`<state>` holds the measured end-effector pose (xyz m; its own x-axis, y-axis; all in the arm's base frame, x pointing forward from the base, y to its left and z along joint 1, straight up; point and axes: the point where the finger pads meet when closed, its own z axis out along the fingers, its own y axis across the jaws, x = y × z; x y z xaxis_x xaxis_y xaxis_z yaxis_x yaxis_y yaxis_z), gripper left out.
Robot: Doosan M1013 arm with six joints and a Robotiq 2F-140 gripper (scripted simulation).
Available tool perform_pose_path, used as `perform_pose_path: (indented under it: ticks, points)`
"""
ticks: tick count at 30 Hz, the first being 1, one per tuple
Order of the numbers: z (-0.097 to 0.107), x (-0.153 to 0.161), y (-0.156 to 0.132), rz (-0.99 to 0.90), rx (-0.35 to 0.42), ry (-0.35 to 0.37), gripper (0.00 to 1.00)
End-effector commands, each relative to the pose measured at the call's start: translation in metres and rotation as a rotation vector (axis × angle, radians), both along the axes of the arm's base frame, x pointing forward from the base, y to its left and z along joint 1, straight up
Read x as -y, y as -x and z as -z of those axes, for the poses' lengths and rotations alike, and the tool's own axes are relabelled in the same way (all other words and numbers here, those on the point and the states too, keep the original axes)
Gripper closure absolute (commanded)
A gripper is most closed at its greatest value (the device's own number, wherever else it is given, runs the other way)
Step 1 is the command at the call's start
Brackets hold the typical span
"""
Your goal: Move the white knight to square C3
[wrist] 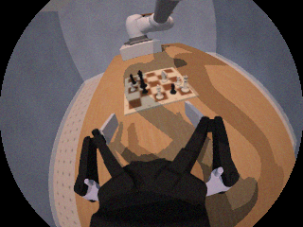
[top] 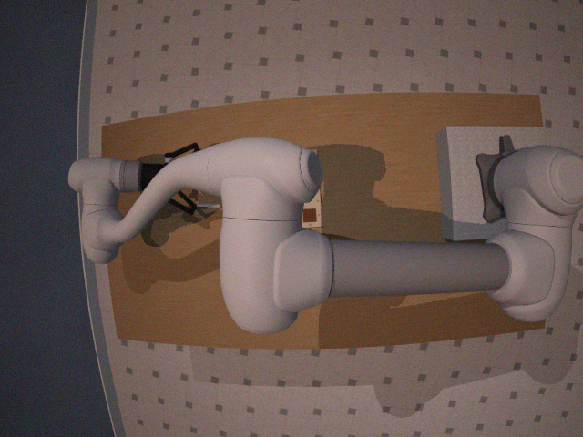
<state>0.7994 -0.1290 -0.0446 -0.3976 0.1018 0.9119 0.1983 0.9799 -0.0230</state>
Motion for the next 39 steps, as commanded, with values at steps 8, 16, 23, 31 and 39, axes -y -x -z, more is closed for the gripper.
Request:
perform_pose_path:
  ticks: [8,16,23,31,39]
  points:
    - [-0.005,0.0,0.0,0.0,0.002,0.0,0.0]
    - [-0.035,0.0,0.0,0.0,0.002,0.0,0.0]
    - [-0.08,0.0,0.0,0.0,0.002,0.0,0.0]
    - [-0.09,0.0,0.0,0.0,0.002,0.0,0.0]
    - [-0.092,-0.01,0.01,-0.053,0.143,-0.05,0.0]
